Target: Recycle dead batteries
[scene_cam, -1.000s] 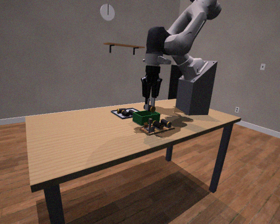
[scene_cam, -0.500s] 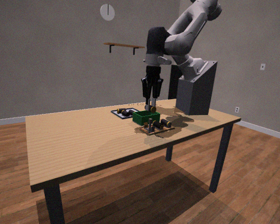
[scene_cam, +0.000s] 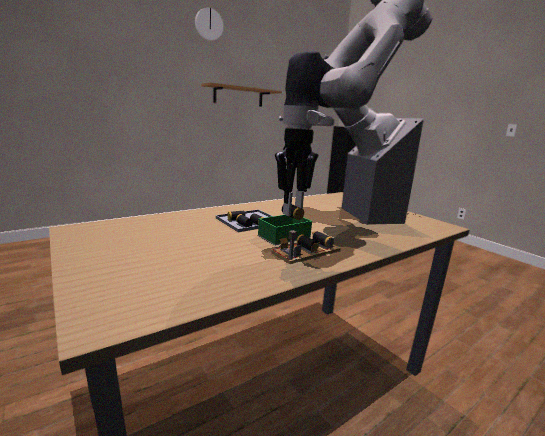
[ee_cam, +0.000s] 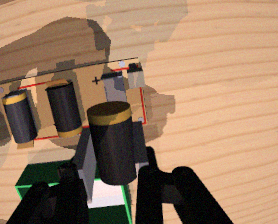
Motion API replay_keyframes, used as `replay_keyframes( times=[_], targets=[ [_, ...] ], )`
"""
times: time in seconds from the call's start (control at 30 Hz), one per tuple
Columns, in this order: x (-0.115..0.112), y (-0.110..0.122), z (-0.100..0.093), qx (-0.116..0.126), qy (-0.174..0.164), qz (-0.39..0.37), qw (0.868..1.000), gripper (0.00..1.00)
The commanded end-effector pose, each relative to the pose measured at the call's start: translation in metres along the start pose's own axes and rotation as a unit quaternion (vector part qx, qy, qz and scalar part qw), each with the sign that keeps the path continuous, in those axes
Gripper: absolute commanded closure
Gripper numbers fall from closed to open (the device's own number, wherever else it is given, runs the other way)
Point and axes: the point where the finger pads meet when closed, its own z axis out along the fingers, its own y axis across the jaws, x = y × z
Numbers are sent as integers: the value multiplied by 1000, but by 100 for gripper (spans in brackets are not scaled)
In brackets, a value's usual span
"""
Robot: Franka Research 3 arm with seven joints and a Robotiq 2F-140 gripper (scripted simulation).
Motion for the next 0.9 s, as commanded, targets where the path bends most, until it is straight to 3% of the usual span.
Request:
replay_keyframes(
  times=[0.0,0.07,0.23,0.3,0.87],
  targets=[
    [1,0,4,0,1,3,1000,84],
    [1,0,4,0,1,3,1000,84],
    [1,0,52,0,1,3,1000,84],
    [1,0,62,0,1,3,1000,84],
    [1,0,62,0,1,3,1000,84]
  ],
)
